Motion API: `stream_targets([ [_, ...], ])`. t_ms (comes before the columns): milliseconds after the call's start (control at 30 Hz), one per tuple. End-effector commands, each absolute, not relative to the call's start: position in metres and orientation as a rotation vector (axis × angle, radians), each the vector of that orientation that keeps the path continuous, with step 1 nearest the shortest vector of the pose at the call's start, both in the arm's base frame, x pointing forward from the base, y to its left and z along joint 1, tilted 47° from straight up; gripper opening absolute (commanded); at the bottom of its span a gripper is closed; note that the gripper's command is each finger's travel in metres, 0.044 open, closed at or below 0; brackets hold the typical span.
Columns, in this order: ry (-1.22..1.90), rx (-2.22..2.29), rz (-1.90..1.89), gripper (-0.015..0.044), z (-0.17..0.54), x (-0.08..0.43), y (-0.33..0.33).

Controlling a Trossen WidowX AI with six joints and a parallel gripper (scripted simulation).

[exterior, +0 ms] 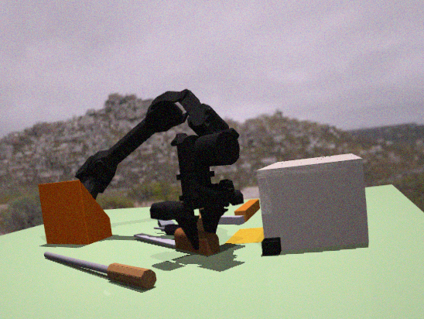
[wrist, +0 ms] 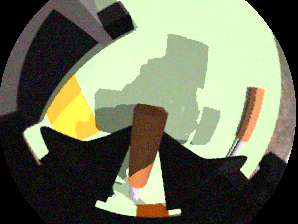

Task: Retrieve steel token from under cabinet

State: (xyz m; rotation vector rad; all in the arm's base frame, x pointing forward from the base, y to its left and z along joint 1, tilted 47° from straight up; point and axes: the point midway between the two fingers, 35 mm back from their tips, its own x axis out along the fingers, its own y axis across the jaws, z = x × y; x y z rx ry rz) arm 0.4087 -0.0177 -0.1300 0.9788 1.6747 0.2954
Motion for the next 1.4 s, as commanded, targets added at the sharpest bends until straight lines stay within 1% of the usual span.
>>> stream_targets([
  [0, 1.664, 0.978, 0.292, 0.0000, -0.120, 0.409, -0.028],
  [1367, 1.665, 0.976, 0.288, 0.0000, -0.059, 0.400, -0.084],
])
